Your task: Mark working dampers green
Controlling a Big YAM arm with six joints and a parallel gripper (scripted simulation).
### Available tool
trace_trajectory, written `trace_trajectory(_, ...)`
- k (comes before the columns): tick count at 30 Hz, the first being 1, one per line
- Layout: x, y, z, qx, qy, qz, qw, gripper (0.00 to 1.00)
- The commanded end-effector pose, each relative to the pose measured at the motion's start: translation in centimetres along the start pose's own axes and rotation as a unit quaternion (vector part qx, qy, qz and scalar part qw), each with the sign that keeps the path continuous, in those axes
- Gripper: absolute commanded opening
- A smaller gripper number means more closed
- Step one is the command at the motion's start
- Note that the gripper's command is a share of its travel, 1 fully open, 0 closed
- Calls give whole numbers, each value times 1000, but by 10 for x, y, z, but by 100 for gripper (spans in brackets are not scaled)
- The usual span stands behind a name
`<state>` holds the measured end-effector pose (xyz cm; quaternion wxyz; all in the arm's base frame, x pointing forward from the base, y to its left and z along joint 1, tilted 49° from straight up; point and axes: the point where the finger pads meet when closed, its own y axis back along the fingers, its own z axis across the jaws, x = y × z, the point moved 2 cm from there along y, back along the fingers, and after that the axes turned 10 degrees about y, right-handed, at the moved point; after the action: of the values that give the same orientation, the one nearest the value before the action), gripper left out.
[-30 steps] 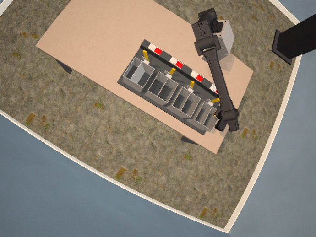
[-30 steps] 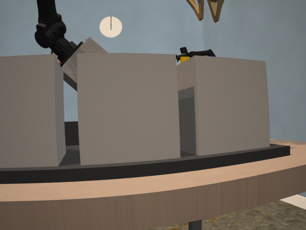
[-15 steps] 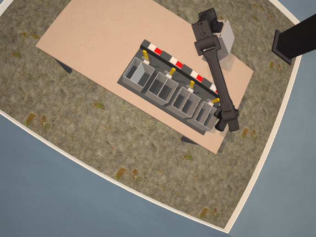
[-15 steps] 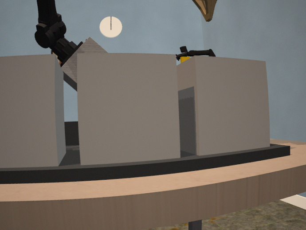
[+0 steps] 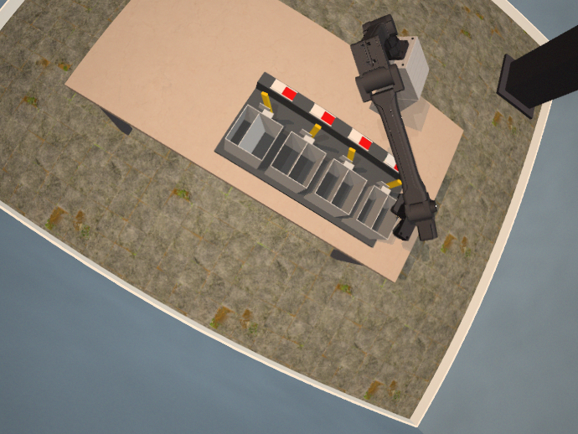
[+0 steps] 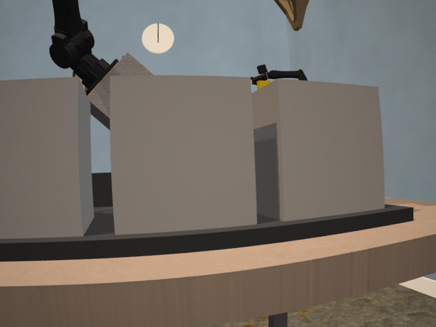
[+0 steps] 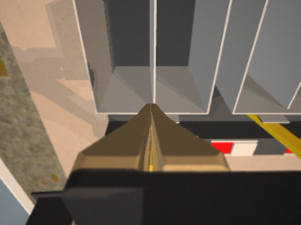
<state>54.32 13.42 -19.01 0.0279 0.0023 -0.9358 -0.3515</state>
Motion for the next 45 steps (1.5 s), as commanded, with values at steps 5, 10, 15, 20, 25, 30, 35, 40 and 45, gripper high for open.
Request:
trace_trajectory(5, -9, 15, -4, -4, -4, -9, 1000, 0)
trace_trajectory(10, -9, 15, -4, -4, -4, -9, 1000, 0)
trace_trajectory(15, -9, 15, -4, -4, -4, -9, 1000, 0)
trace_trajectory(20, -9, 15, -4, -3, 23, -9, 1000, 0)
trace_trajectory(25, -9, 16, -4, -3, 103, -10, 995, 0)
trace_trajectory(30, -12, 16, -1, -5, 185, -17, 982, 0)
trace_trajectory(35, -12, 17, 0, -4, 260, -18, 965, 0)
trace_trajectory(40, -12, 18, 0, -2, 332, -18, 943, 0)
trace_trajectory(45, -12, 18, 1, -1, 395, -18, 919, 0)
